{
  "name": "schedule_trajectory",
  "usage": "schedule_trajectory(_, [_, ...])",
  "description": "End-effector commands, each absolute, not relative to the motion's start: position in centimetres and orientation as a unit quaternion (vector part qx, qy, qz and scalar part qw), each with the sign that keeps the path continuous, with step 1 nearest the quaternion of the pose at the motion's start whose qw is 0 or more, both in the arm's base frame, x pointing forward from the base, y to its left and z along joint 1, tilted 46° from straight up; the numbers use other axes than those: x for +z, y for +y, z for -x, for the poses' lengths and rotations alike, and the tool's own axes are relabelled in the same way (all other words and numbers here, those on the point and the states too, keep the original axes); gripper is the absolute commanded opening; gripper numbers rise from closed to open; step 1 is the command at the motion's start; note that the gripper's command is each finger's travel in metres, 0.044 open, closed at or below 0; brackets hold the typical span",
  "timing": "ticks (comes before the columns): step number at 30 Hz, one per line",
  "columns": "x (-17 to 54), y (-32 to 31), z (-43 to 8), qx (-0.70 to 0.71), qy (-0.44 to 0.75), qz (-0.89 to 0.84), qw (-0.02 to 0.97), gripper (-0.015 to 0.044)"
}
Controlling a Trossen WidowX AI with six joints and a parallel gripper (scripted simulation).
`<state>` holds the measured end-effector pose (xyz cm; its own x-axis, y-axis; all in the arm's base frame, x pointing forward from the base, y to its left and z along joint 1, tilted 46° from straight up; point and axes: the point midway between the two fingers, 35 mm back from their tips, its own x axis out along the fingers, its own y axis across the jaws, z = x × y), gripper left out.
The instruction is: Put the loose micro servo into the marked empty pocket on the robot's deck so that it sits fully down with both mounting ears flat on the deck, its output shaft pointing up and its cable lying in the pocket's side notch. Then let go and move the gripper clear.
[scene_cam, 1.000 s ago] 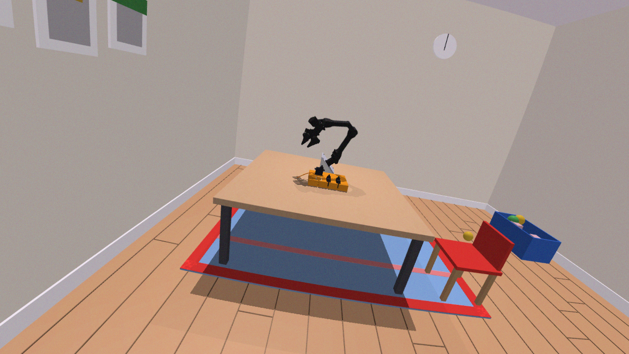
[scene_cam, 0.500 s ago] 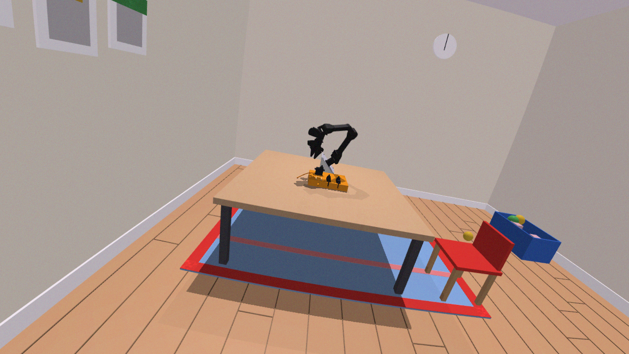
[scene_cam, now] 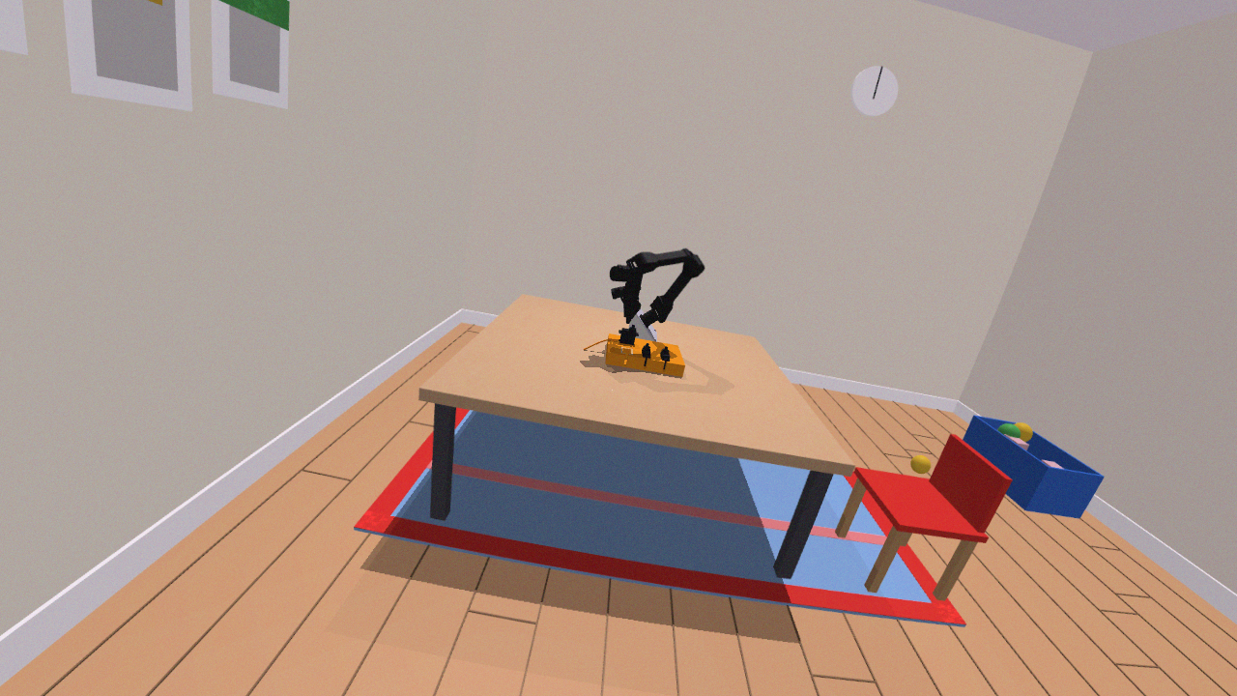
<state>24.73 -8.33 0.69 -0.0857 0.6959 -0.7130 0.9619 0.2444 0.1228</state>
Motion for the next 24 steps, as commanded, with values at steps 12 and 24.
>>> schedule_trajectory(12, [-1.1,-6.0,-24.5,-0.196,0.712,-0.586,0.334,0.0440])
schedule_trajectory(24, [-2.3,-4.7,-24.3,-0.195,0.712,-0.586,0.333,0.0440])
